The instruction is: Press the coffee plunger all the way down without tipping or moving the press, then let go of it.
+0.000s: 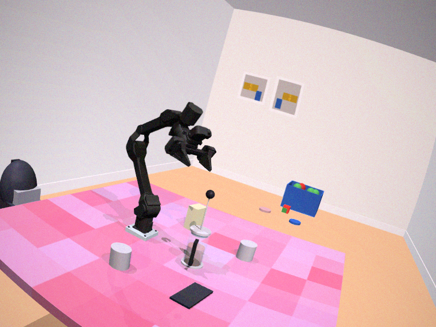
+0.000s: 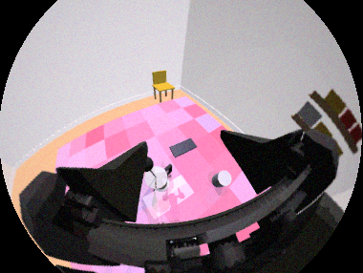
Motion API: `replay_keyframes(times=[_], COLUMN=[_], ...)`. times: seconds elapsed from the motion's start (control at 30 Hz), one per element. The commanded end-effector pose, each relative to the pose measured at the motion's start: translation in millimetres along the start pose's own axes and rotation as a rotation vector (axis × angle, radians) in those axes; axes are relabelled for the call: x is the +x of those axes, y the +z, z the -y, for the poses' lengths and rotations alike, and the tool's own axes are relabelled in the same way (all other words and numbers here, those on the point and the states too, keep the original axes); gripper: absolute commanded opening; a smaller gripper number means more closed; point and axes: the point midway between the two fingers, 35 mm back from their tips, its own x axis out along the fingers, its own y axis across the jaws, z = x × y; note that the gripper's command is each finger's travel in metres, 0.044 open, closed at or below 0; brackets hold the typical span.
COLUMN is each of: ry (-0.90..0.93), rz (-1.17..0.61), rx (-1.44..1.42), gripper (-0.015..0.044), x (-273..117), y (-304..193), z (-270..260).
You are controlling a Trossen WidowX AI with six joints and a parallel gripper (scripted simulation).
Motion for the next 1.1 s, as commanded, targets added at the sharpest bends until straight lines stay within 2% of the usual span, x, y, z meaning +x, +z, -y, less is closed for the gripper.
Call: replay_keyframes(times=[0.0,0.13,0.4,1.07], ry=[0.262,0.271,0.262,0.266], rz=[-0.015,-0.016,-0.017,-0.015], rx=[-0.01,-0.01,-0.005,-0.007], gripper=[0.044,0.044,0.044,0.044], x=[-17.1,-14.2,9.7,29.4], y=[-6.4,-14.0,-59.8,-59.0], z=[-50.6,-52.9,-56.3,-62.5])
